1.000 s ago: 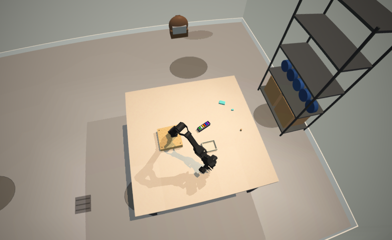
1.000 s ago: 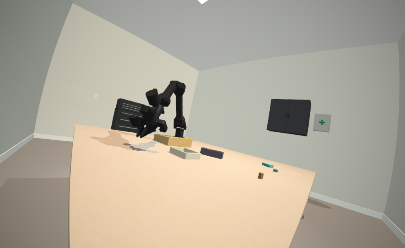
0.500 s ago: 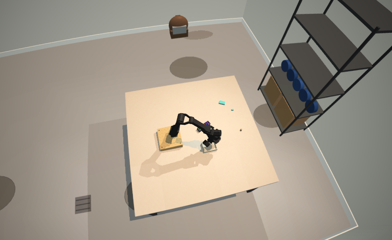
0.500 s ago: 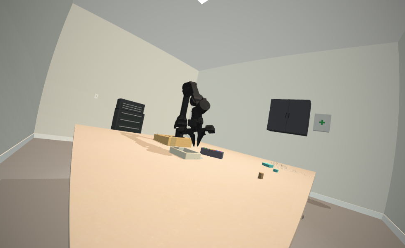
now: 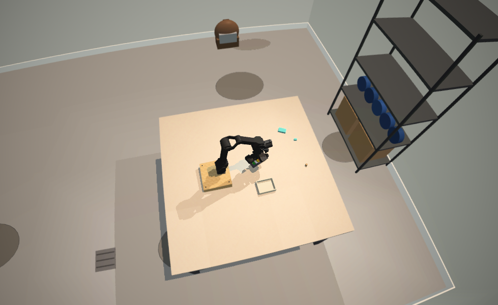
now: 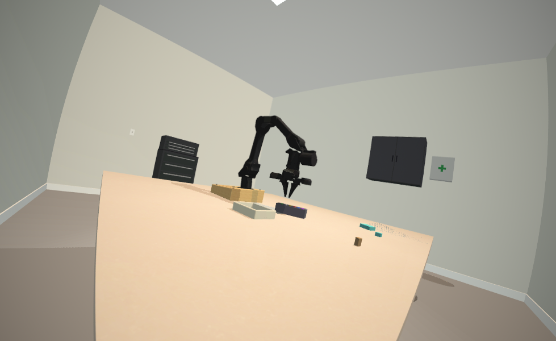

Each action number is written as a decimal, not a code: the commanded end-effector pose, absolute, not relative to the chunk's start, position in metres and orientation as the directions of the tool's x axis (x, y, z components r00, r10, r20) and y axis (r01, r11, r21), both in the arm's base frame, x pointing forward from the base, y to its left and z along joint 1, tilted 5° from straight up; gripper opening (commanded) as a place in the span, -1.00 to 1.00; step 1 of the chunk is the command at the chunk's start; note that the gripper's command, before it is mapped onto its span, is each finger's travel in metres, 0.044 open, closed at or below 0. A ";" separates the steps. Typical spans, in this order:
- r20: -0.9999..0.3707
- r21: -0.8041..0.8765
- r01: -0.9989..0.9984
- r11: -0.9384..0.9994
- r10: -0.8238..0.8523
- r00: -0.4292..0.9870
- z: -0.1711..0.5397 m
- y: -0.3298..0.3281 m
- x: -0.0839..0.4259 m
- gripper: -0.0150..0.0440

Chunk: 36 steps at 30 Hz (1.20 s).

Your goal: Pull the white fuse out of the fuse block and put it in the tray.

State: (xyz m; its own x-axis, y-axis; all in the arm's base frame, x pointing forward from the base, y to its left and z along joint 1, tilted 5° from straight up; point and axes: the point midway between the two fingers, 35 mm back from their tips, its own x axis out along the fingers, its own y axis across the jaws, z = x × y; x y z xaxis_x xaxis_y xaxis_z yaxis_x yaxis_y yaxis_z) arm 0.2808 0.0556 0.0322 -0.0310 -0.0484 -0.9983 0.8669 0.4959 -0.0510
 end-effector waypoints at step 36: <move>-0.998 -0.057 0.874 0.482 -0.054 -0.036 0.003 0.053 0.280 -0.24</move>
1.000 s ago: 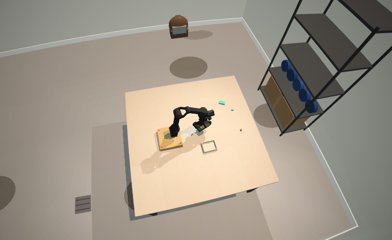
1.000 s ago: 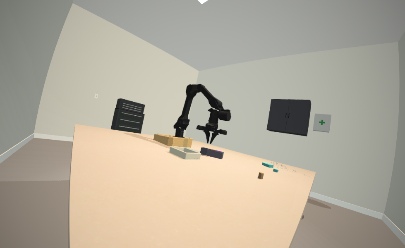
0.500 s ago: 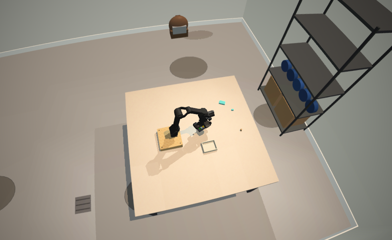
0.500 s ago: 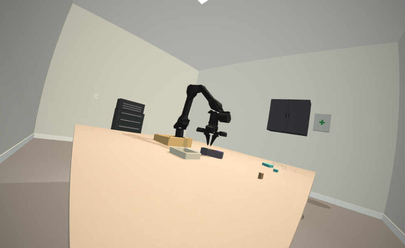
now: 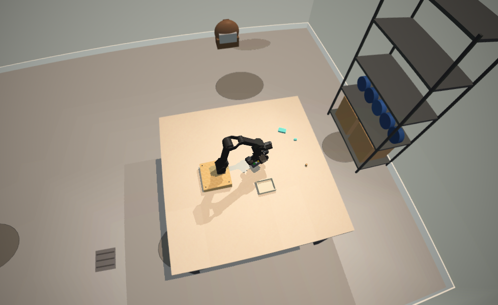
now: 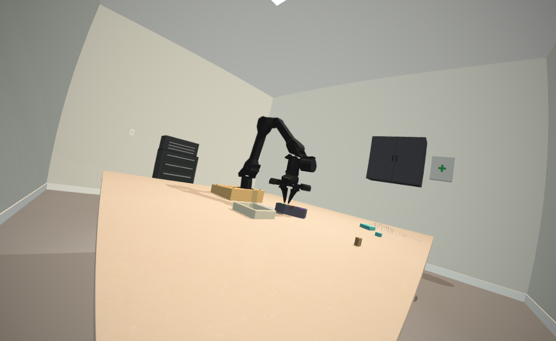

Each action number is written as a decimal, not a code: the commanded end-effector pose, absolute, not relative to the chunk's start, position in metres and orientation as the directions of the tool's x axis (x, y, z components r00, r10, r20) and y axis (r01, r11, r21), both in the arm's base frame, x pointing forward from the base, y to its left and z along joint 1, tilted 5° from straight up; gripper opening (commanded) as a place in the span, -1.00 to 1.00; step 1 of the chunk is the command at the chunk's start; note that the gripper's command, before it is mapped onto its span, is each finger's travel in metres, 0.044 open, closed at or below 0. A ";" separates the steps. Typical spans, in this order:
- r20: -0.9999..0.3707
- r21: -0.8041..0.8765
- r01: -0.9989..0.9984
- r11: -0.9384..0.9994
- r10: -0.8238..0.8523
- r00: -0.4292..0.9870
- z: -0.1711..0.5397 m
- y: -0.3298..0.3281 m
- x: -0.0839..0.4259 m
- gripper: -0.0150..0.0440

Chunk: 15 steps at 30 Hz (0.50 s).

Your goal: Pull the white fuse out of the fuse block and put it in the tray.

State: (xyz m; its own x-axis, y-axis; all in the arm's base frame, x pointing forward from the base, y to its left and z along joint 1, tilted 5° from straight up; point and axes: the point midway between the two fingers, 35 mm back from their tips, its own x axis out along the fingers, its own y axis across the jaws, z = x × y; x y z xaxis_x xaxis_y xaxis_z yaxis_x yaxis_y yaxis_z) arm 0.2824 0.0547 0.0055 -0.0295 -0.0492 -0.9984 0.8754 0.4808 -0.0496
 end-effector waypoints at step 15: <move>-0.998 -0.058 0.874 0.482 -0.054 -0.036 0.000 0.053 0.280 -0.24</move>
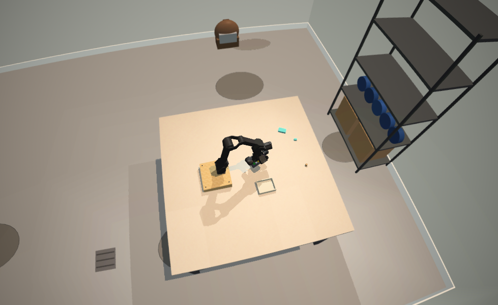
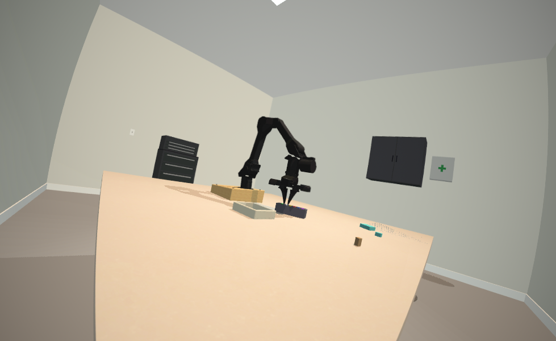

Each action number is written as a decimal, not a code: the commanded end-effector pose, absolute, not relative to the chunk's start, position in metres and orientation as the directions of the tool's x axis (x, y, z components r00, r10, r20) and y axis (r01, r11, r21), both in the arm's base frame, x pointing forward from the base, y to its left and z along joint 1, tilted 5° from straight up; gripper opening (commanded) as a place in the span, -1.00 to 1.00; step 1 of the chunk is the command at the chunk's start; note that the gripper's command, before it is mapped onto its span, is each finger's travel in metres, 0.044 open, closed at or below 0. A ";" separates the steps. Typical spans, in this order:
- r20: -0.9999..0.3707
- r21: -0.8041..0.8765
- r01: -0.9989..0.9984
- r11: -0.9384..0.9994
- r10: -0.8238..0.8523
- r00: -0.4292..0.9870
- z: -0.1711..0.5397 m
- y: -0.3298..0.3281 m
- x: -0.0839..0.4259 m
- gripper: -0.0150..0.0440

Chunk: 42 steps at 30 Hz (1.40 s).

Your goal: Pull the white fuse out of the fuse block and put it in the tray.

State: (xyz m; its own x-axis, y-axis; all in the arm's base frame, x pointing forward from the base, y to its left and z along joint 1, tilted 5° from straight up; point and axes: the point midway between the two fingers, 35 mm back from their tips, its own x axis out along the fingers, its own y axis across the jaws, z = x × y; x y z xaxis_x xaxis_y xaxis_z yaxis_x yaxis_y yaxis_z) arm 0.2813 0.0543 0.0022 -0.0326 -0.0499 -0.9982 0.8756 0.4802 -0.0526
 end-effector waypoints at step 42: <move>-0.998 -0.055 0.876 0.480 -0.051 -0.035 -0.003 0.054 0.281 -0.49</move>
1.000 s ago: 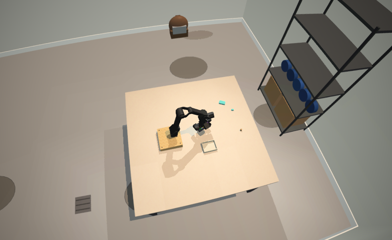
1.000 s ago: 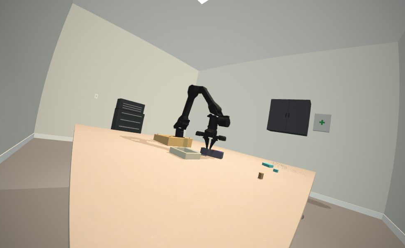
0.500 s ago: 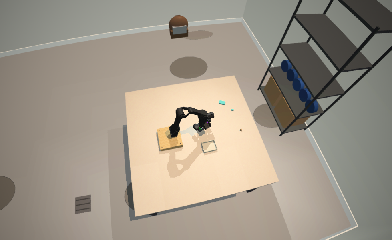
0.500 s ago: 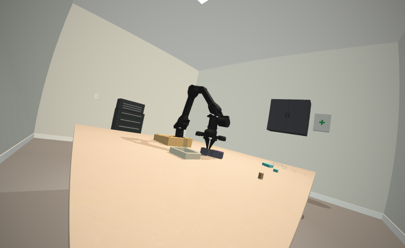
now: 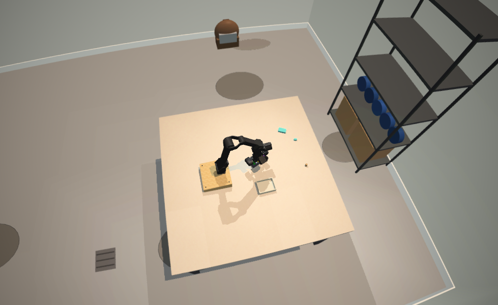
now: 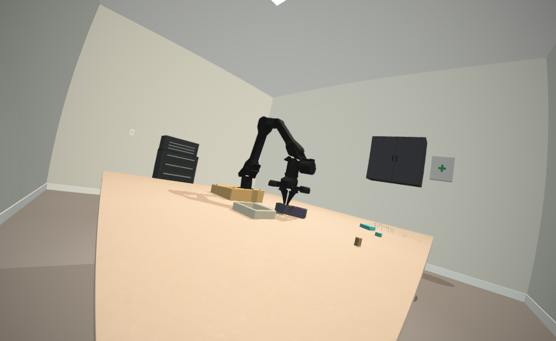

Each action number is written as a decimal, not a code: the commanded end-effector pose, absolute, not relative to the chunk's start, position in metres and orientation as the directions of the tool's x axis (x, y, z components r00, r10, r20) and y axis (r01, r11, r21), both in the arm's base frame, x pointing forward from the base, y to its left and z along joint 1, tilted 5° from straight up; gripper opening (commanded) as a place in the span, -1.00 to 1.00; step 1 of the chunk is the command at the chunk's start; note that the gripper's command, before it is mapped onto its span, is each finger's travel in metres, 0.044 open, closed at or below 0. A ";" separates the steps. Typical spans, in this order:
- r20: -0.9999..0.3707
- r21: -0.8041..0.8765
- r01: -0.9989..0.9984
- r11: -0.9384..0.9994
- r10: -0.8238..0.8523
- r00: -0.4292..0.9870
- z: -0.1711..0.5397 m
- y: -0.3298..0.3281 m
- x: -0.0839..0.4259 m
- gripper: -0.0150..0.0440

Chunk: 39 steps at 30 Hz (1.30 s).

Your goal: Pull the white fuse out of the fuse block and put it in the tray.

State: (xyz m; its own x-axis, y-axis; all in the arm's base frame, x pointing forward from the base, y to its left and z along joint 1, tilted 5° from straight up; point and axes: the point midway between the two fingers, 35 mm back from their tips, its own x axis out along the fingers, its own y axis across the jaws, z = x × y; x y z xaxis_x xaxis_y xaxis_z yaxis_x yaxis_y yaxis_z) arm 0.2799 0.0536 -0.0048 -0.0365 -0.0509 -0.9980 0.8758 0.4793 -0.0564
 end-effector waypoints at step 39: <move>-0.998 -0.056 0.875 0.481 -0.052 -0.035 0.016 0.055 0.282 -0.49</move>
State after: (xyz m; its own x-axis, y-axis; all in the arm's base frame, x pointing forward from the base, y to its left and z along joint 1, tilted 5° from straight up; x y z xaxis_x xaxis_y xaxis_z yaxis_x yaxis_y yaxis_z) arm 0.2802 0.0544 0.0136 -0.0399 -0.0517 -0.9979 0.8744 0.4816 -0.0600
